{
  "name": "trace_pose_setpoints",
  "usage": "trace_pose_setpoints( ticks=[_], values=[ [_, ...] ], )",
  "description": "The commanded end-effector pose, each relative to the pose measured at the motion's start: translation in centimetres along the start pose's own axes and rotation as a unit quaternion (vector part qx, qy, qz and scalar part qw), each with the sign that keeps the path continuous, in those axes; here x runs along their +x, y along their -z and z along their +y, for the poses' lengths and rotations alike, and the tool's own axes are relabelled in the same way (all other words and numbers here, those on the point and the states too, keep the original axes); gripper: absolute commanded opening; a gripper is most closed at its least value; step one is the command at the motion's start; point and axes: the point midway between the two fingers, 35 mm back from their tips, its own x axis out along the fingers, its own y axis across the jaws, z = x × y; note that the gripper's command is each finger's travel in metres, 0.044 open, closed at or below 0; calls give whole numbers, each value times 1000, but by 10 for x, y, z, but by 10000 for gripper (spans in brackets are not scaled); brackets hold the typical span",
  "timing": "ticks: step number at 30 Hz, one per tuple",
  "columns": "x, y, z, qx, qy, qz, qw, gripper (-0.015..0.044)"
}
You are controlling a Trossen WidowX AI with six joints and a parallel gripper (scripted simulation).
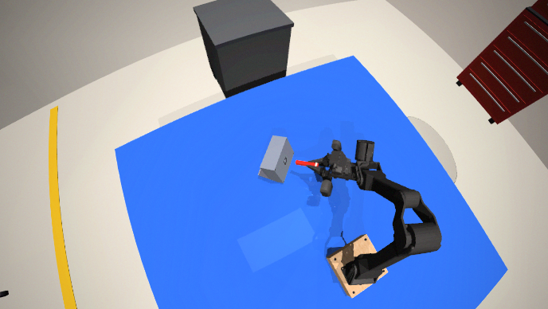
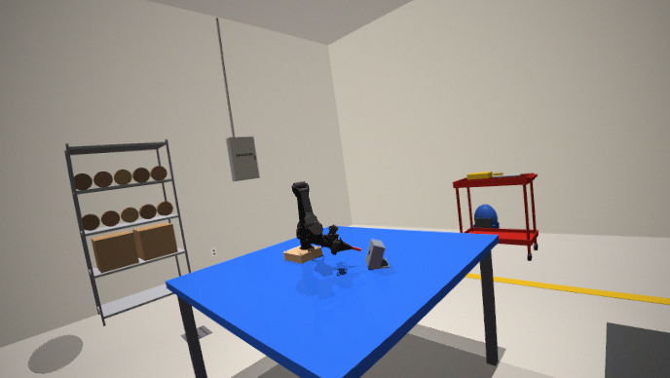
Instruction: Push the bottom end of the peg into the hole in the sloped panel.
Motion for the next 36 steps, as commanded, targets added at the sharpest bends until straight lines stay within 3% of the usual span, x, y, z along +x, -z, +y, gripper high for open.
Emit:
trace_pose_setpoints(
  ticks=[1, 36],
  values=[
    [4, 3, 1, 7, 0, 0, 1000, 0],
    [35, 2, 1, 10, 2, -10, 1000, 0]
  ],
)
